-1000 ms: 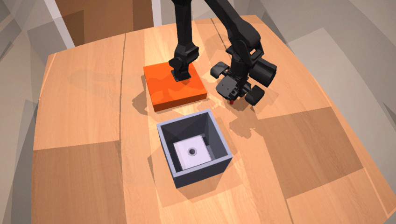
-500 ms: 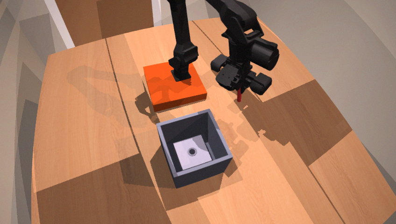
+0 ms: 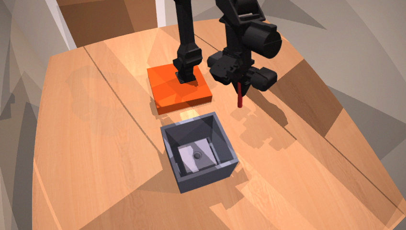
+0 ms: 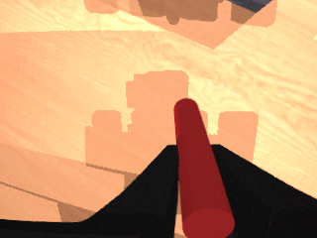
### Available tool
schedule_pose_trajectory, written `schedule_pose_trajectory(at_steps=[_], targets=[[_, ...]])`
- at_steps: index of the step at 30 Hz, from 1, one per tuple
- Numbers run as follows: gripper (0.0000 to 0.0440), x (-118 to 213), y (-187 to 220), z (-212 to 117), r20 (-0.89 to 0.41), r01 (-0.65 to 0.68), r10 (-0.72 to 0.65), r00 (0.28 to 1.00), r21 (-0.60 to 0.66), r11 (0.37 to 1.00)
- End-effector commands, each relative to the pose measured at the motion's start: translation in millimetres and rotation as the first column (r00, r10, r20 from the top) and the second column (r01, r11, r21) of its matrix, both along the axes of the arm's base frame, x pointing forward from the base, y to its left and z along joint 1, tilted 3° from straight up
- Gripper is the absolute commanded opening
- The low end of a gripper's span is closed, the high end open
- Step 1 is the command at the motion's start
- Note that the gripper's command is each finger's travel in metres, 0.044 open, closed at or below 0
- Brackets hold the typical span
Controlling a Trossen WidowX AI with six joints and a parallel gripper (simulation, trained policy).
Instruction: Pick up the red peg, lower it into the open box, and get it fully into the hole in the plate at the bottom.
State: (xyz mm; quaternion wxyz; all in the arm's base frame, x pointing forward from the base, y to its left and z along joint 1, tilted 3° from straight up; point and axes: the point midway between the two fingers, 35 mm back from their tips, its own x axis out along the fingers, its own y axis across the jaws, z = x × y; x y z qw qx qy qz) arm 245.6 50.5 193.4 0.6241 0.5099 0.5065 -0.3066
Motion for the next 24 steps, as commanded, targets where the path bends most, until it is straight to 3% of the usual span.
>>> schedule_pose_trajectory(at_steps=[1,24], targets=[[0.0000,3.3,-11.4,3.6,0.002,0.015,-0.015,1.000,-0.026,1.000],[0.0000,28.7,-87.2,-1.9,-0.064,0.117,-0.124,0.990,-0.093,0.989]])
